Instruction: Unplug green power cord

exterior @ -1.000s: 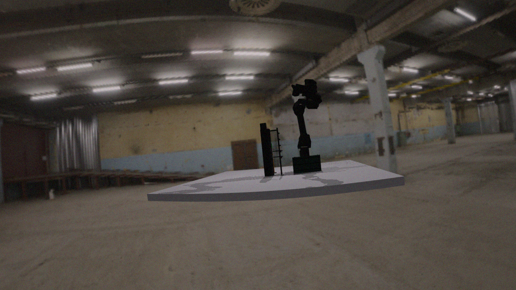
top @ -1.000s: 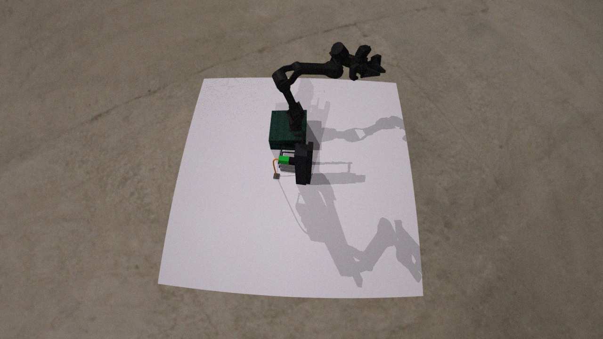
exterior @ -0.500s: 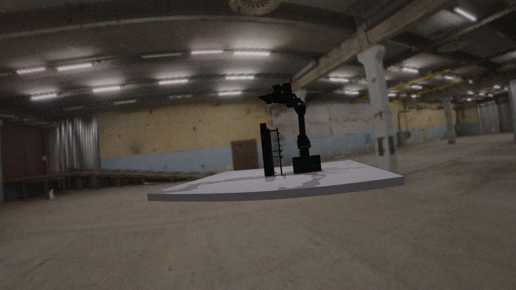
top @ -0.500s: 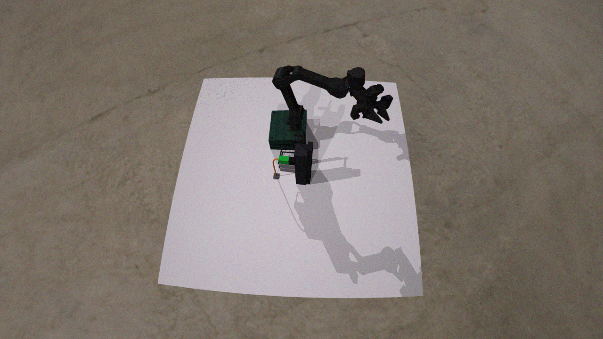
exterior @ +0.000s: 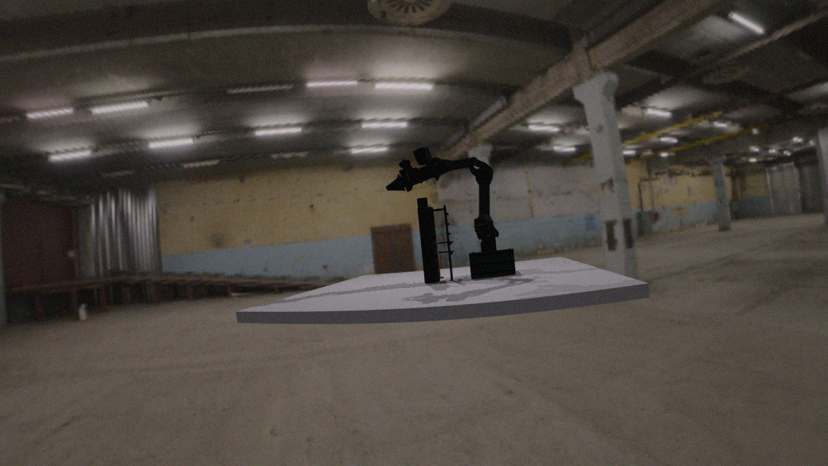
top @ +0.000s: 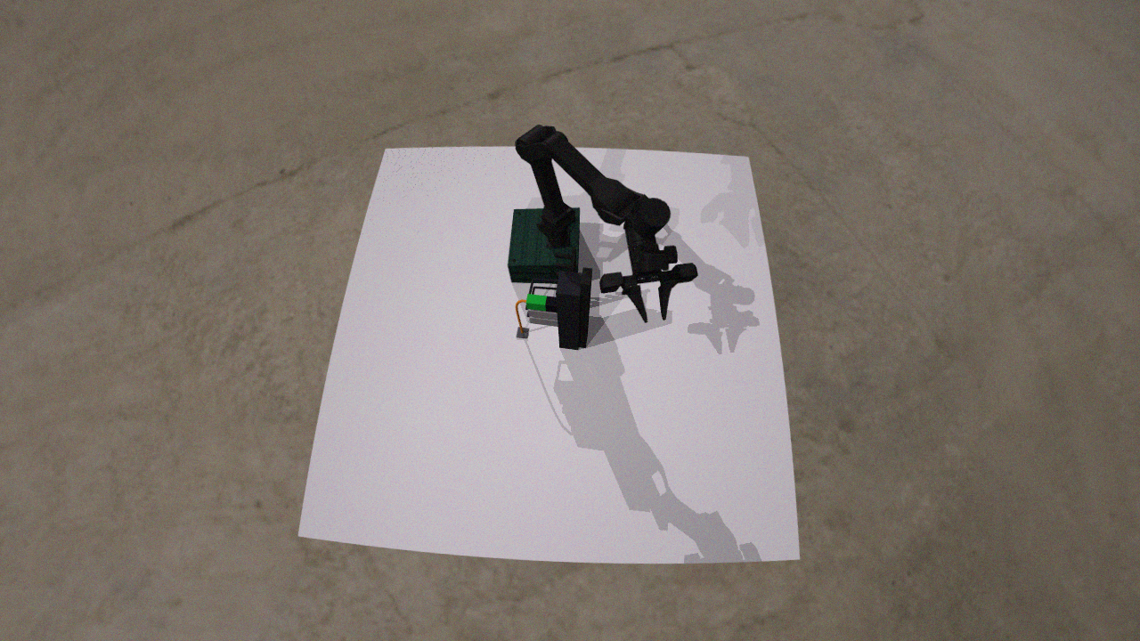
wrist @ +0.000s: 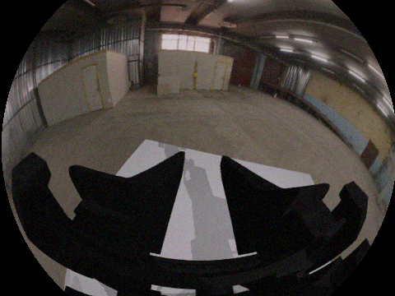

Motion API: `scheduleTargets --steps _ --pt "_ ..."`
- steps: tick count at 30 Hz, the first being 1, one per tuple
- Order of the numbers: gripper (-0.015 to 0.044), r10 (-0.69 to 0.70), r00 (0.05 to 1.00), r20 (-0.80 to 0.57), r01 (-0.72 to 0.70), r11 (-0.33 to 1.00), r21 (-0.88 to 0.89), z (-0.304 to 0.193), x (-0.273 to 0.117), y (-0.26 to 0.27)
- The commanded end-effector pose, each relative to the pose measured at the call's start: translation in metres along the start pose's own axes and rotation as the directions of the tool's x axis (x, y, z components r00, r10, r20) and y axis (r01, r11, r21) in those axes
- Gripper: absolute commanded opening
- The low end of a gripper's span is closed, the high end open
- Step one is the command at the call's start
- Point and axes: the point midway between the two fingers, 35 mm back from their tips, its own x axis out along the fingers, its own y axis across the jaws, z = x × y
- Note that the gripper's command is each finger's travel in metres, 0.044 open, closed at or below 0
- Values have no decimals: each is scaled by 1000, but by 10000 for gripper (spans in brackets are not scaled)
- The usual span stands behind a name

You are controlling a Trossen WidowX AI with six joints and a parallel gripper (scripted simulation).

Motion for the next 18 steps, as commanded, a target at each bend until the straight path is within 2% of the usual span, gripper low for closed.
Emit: scheduleTargets --steps 1,7,13,16,18 --pt "160 -88 990 -108 100 990 104 -14 18 -50" --pt "160 -206 938 -278 276 929 245 -43 31 -125" --pt "160 -268 845 -462 454 815 359 -82 32 -193" --pt "160 -272 785 -556 549 721 423 -101 21 -212" --pt "160 -263 703 -661 663 579 474 -122 3 -231"
